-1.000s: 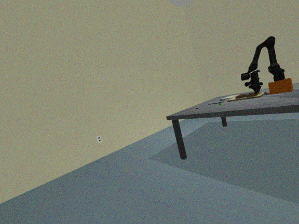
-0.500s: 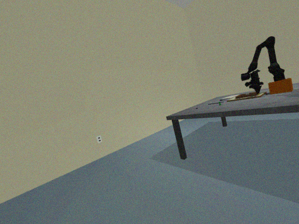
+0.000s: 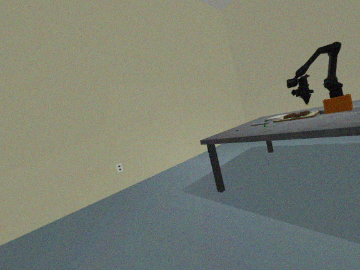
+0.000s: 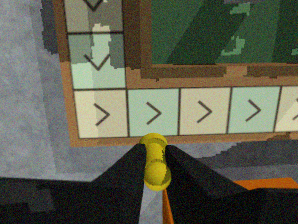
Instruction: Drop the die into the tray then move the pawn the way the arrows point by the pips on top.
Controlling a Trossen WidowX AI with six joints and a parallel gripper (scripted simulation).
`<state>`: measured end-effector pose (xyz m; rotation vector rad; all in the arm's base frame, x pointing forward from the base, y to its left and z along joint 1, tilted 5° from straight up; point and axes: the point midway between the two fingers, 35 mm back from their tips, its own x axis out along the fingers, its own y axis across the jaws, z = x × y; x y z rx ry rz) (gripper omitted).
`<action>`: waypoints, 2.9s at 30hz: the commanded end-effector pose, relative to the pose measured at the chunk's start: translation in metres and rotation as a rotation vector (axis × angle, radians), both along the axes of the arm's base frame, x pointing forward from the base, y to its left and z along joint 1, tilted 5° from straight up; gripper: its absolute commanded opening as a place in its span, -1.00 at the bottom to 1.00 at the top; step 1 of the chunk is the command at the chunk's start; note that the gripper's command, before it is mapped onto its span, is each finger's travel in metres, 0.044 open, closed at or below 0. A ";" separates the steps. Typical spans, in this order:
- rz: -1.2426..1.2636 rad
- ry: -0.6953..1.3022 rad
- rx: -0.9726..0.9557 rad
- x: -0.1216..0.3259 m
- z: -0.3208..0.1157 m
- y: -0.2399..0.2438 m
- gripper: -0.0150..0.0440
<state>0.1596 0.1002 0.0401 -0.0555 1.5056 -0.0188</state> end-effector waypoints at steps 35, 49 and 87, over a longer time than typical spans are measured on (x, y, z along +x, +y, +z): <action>0.007 -0.006 -0.003 0.045 0.017 -0.069 -0.49; 0.008 -0.010 -0.005 0.059 0.002 -0.118 -0.49; 0.008 -0.014 -0.020 0.060 -0.053 -0.188 -0.49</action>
